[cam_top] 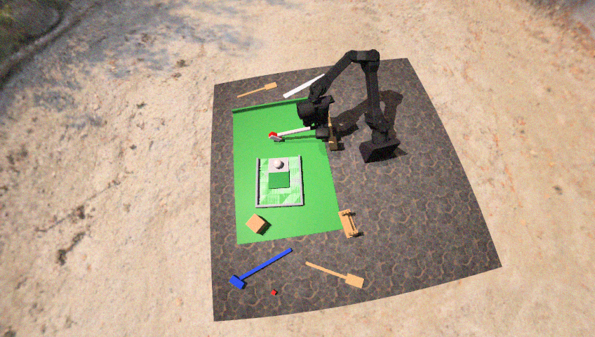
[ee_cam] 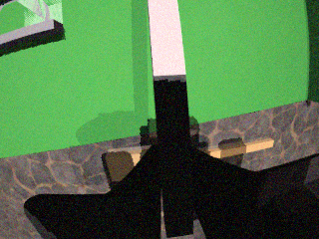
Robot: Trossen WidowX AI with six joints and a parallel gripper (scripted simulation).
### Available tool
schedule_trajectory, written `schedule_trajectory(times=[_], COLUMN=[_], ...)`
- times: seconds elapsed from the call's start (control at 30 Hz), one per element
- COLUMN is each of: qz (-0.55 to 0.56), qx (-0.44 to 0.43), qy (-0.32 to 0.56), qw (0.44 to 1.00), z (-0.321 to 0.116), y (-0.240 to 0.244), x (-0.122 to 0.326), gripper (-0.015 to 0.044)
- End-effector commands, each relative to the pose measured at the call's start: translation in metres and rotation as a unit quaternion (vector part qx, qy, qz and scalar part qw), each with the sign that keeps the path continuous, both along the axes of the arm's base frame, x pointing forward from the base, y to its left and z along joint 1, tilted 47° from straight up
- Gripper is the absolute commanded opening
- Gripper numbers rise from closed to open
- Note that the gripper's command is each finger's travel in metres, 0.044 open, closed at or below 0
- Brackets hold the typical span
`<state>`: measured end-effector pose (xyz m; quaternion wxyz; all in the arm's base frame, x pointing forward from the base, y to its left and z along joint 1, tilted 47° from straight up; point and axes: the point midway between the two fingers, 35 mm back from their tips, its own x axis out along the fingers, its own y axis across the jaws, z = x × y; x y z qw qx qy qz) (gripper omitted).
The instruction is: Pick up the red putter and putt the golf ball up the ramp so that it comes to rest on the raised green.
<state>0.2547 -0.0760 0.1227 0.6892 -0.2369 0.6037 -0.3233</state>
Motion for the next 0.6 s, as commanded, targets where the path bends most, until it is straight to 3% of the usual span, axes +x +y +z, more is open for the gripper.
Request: schedule_trajectory(times=[0.0, 0.23, 0.57], qz=[0.001, 0.001, 0.003], qx=[0.0, -0.002, -0.001], qy=[-0.004, -0.004, -0.003], qw=[1.0, 1.0, 1.0], z=[0.01, 0.032, 0.028], y=[0.015, 0.038, 0.032], x=[0.002, -0.002, -0.001], gripper=[0.0, 0.0, 0.0])
